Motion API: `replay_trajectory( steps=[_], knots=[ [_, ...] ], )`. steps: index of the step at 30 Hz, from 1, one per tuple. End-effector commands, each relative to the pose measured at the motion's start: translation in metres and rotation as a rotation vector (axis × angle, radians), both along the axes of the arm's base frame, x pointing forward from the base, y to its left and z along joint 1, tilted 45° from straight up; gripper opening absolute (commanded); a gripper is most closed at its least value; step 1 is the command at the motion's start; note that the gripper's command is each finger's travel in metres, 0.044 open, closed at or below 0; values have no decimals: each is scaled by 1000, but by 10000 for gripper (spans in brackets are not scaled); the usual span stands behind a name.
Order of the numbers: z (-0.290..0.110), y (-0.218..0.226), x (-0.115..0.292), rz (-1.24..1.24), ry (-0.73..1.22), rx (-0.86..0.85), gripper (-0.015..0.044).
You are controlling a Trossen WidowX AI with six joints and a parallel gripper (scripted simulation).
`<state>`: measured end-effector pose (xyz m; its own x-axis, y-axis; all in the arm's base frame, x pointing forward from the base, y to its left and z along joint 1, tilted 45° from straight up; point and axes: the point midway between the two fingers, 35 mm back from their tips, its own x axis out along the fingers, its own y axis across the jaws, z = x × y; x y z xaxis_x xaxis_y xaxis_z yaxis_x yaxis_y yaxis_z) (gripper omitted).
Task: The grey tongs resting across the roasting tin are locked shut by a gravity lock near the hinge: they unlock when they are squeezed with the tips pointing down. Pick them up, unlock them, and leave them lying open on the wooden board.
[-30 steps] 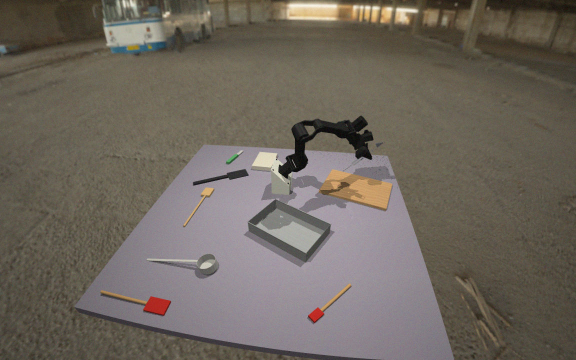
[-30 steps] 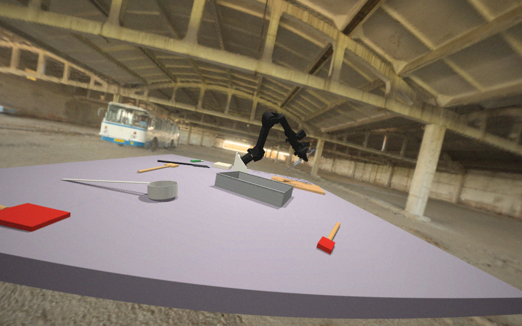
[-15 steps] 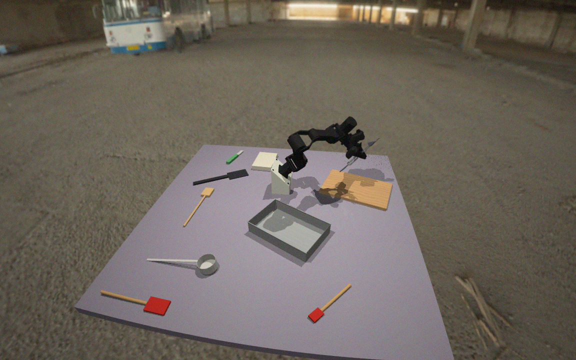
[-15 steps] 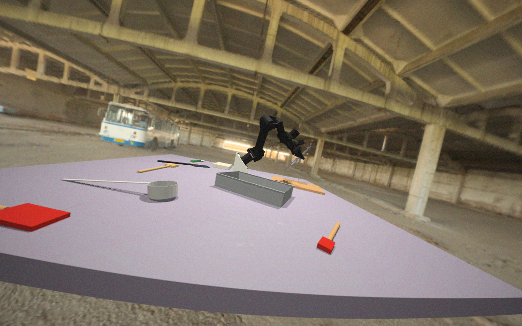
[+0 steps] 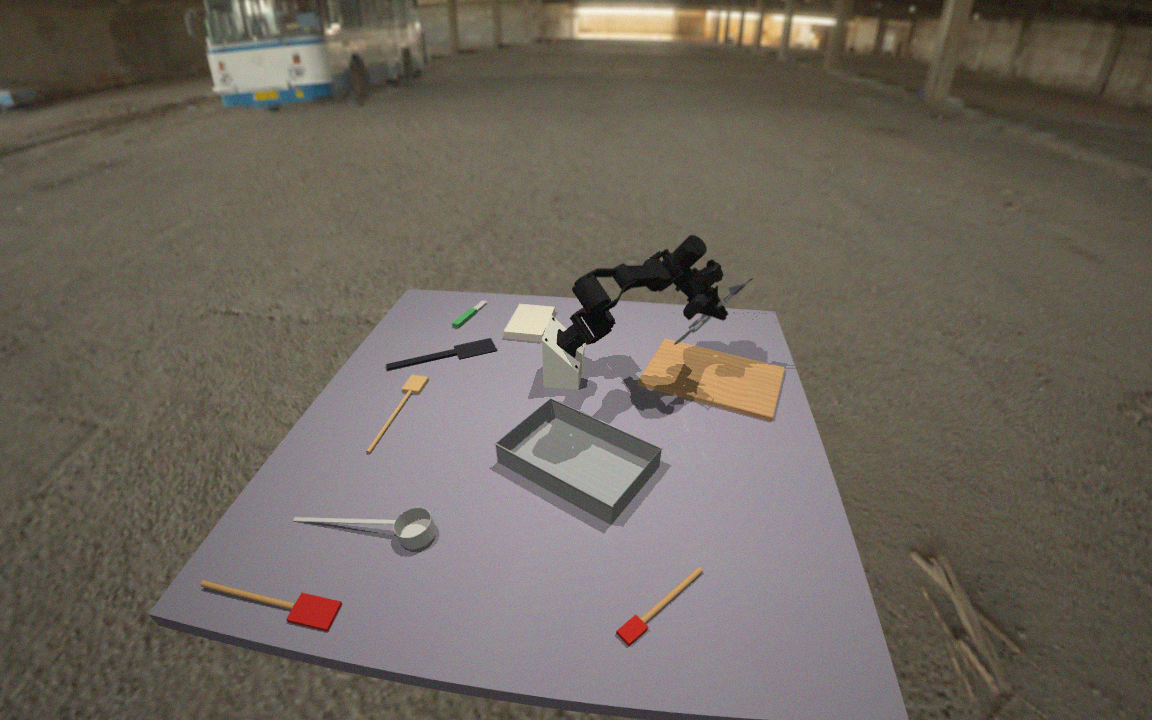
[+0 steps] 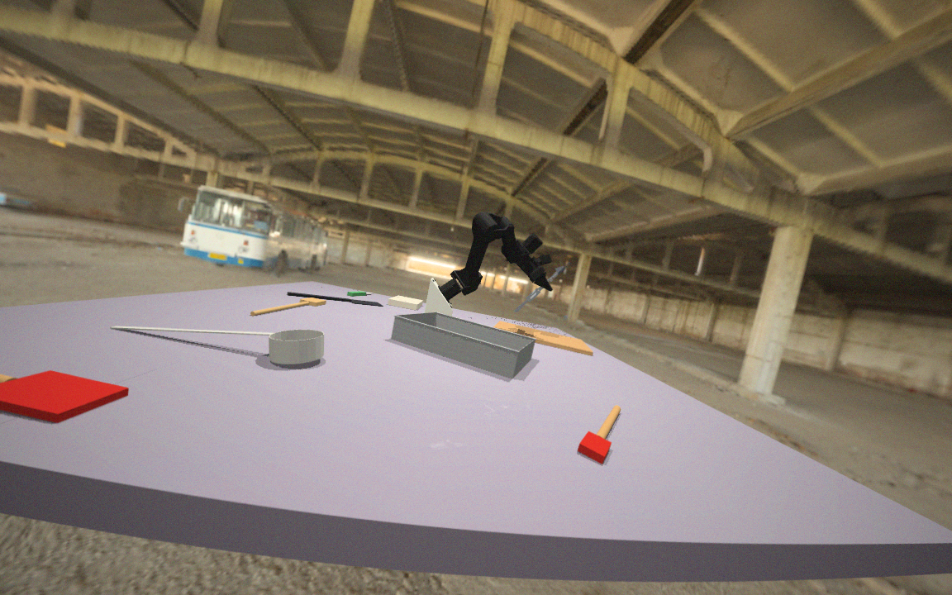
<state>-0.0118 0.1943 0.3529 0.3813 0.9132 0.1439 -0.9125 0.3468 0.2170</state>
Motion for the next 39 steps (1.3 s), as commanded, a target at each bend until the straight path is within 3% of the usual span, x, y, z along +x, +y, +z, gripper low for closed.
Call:
replay_trajectory(
  steps=[1, 28, 39],
  knots=[
    [1, -2, 3, -5, 8, 5, -150],
    [1, -2, 3, -5, 7, 5, -150],
    [22, 14, -5, 38, -68, -28, -150]
  ],
)
